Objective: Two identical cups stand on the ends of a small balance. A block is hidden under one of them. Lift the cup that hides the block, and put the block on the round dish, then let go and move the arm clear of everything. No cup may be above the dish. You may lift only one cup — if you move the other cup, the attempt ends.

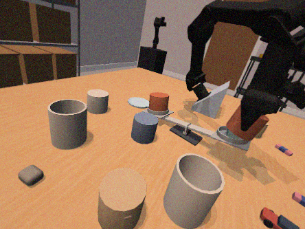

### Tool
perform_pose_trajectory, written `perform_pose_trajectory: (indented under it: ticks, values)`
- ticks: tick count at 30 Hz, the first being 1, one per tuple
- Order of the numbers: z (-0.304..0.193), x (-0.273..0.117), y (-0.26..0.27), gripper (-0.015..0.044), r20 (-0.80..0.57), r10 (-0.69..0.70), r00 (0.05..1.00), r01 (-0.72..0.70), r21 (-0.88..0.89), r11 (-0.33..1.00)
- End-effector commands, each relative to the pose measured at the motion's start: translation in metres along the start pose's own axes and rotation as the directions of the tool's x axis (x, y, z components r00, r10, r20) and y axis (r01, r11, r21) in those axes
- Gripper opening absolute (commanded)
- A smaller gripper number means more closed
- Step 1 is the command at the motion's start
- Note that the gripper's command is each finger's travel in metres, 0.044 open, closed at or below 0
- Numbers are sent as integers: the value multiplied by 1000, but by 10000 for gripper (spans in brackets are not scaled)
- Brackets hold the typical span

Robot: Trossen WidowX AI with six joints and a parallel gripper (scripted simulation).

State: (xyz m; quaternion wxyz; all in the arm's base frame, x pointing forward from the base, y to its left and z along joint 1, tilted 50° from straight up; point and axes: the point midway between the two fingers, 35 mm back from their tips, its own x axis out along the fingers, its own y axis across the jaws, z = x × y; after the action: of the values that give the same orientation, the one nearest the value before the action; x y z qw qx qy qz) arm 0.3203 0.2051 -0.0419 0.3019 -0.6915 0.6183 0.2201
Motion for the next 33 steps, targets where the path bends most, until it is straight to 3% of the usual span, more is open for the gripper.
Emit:
perform_pose_trajectory:
  ticks: [1,33]
  values:
    - [1,-9,-1,0,12,-9,1000,9,0,1000]
    - [0,-52,3,0,35,-32,999,33,-37,999]
